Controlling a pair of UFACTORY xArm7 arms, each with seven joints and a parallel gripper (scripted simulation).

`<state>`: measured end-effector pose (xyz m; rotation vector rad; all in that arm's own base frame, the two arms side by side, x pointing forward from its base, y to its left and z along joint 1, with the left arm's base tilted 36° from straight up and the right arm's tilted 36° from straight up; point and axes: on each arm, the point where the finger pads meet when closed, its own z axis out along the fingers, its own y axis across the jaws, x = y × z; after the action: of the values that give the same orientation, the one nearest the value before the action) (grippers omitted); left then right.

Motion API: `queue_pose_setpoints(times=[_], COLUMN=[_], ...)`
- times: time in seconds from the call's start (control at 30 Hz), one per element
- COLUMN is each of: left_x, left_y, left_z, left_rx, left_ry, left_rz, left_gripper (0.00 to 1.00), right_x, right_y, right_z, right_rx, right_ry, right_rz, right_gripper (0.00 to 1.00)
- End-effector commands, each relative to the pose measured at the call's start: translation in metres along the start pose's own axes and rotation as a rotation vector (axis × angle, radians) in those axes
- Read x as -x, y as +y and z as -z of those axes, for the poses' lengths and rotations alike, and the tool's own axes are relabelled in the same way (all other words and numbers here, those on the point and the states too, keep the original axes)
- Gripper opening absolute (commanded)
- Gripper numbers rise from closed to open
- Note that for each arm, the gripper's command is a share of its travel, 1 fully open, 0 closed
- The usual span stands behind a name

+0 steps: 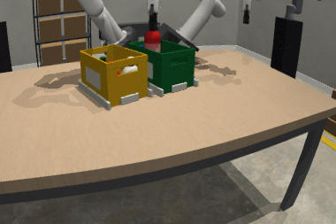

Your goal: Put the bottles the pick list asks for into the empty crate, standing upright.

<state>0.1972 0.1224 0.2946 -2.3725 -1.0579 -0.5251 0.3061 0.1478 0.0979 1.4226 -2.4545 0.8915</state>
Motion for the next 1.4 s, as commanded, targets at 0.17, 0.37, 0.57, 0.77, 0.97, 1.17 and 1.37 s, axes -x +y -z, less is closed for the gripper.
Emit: queue_pose_setpoints(times=[0.17, 0.37, 0.57, 0.77, 0.97, 1.17, 1.37], left_x=[-0.001, -0.001, -0.001, -0.001, -0.001, -0.001, -0.001], left_y=[0.0, 0.0, 0.0, 0.0, 0.0, 0.0, 0.0], left_z=[0.001, 0.001, 0.001, 0.001, 0.001, 0.001, 0.001], left_rx=[0.001, 0.001, 0.001, 0.001, 0.001, 0.001, 0.001], left_ry=[0.003, 0.003, 0.003, 0.003, 0.003, 0.003, 0.003], left_rz=[0.001, 0.001, 0.001, 0.001, 0.001, 0.001, 0.001], left_gripper=[1.0, 1.0, 1.0, 1.0, 1.0, 1.0, 1.0], right_x=[0.001, 0.001, 0.001, 0.001, 0.001, 0.001, 0.001], right_y=[0.0, 0.0, 0.0, 0.0, 0.0, 0.0, 0.0], right_z=[-0.005, -0.011, -0.017, -0.021, -0.027, -0.032, -0.037], right_rx=[-0.001, -0.001, -0.001, -0.001, -0.001, -0.001, -0.001], right_ry=[-0.004, -0.004, -0.004, -0.004, -0.004, -0.004, -0.004], right_rz=[0.0, 0.0, 0.0, 0.0, 0.0, 0.0, 0.0], right_gripper=[0.0, 0.0, 0.0, 0.0, 0.0, 0.0, 0.0])
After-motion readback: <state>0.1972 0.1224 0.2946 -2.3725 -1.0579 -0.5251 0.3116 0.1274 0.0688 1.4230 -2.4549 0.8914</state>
